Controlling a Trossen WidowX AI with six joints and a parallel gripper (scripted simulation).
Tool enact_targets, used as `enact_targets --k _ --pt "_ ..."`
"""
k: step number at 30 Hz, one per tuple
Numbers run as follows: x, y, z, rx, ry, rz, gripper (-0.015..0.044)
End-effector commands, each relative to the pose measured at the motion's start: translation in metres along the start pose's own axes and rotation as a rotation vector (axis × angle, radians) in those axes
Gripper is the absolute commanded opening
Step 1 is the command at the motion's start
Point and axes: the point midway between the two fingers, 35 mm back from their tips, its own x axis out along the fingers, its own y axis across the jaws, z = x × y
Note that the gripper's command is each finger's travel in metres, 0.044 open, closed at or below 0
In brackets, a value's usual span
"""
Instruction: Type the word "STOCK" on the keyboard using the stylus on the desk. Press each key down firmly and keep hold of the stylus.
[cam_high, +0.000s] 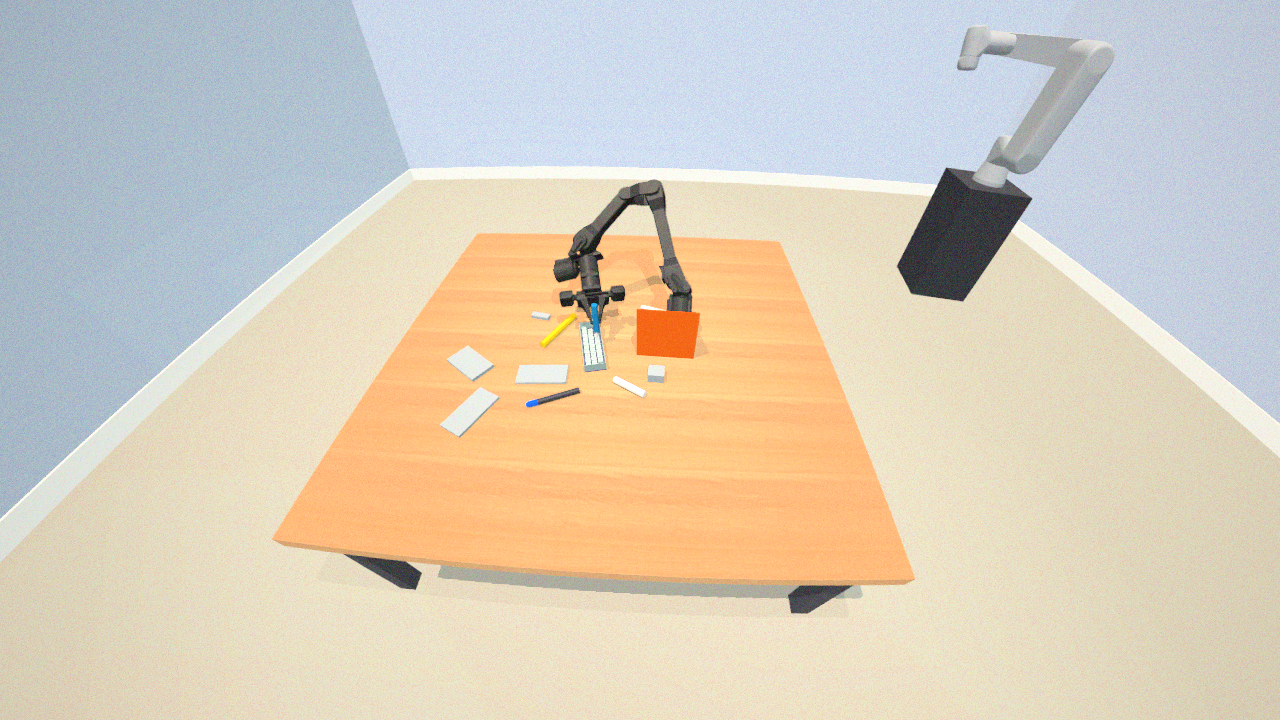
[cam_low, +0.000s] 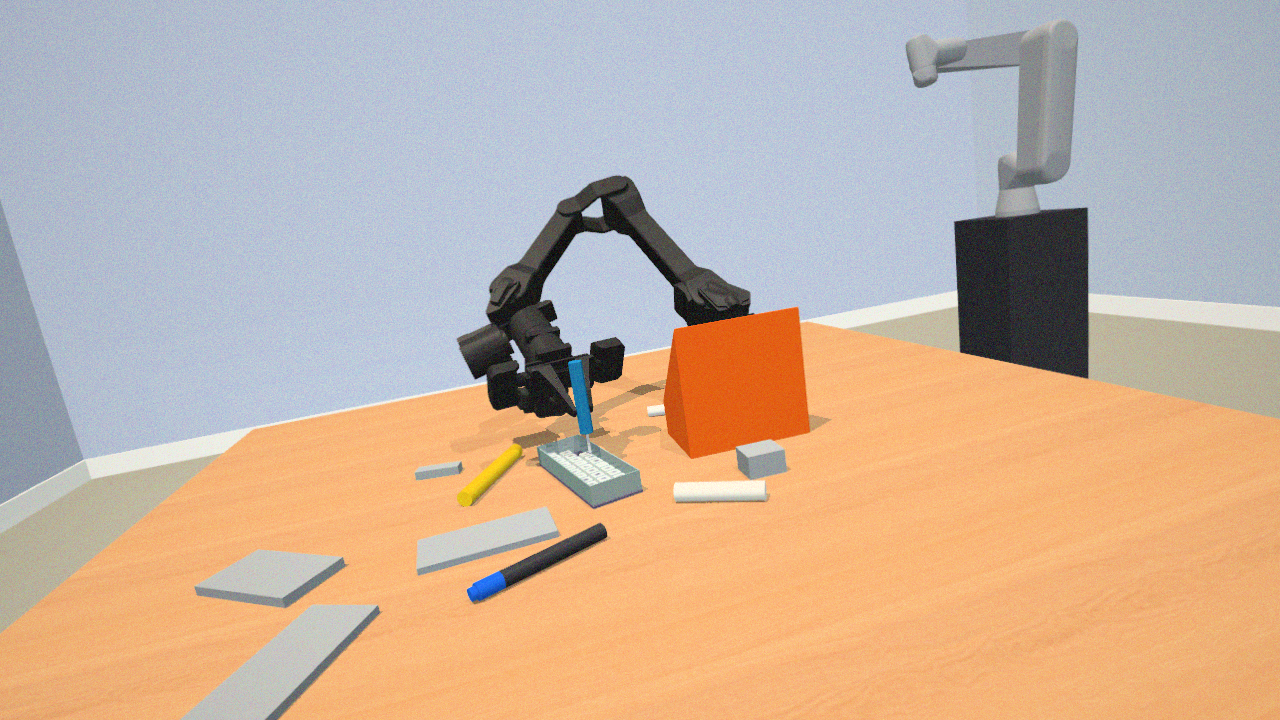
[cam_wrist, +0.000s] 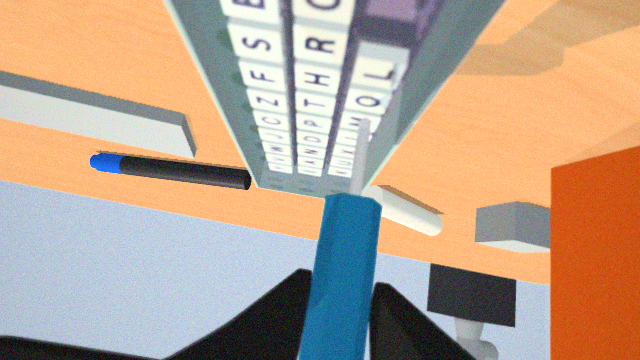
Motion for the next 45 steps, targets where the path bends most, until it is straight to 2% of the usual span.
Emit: enact_targets --k 1,35,45 --pt "0.001 0.0 0.002 -0.002 -0.003 -0.003 0.0081" --pt "0.005 0.0 0.008 -0.002 -0.003 -0.003 0.0081" --pt "-0.013 0.0 -0.024 -0.002 -0.001 -0.003 0.0081"
